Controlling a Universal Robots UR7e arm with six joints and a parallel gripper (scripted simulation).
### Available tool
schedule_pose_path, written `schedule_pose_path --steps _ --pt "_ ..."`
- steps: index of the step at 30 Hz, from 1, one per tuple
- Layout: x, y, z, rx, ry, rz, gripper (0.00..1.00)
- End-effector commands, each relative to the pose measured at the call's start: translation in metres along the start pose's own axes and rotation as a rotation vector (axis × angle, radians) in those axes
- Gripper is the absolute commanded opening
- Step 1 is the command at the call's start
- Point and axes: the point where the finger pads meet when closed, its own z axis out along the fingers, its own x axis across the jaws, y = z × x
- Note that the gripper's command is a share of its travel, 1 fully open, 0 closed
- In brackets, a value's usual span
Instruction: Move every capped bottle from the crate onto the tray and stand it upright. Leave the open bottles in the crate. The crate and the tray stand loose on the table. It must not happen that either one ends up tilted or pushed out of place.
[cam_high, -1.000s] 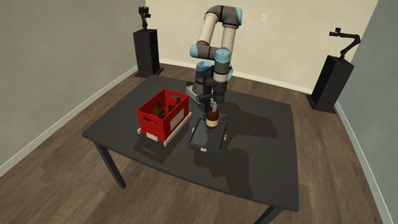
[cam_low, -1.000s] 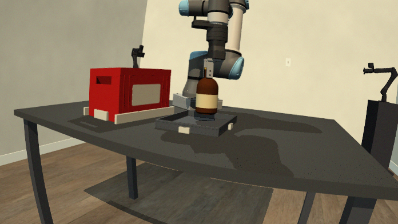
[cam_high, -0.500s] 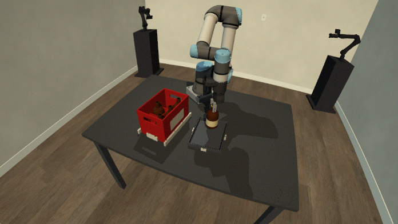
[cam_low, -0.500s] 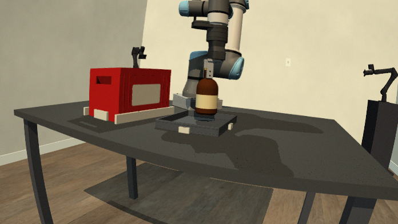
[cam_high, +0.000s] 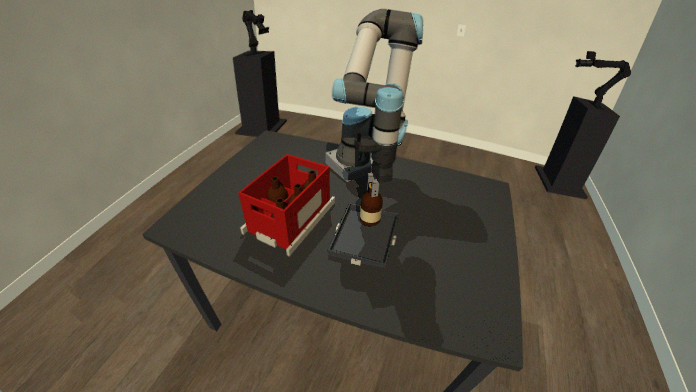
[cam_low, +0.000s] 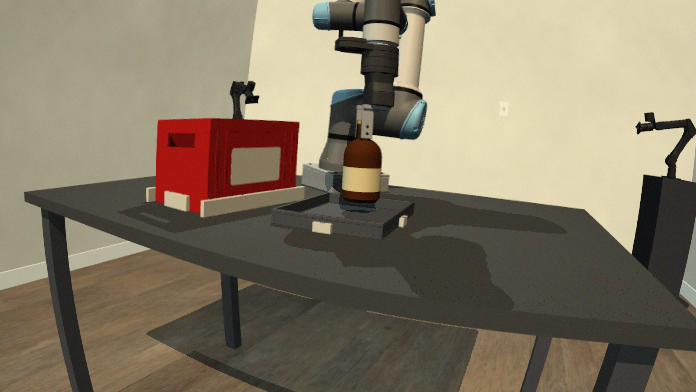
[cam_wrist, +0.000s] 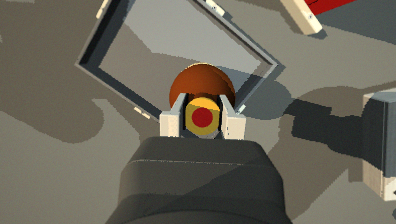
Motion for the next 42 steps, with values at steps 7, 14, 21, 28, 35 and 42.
schedule_pose_path --steps 7,14,21,28,35,42 --pt "0.000 0.000 0.004 -0.002 0.005 -0.001 0.00" --pt "0.000 0.000 0.005 0.000 0.002 0.000 0.00" --pt "0.001 0.001 0.009 -0.002 0.005 -0.001 0.00" --pt "0.000 0.000 0.007 0.000 0.000 0.000 0.00" --pt "0.001 0.000 0.011 -0.001 0.004 0.000 0.00" --pt "-0.001 0.000 0.009 0.001 -0.001 0.000 0.00"
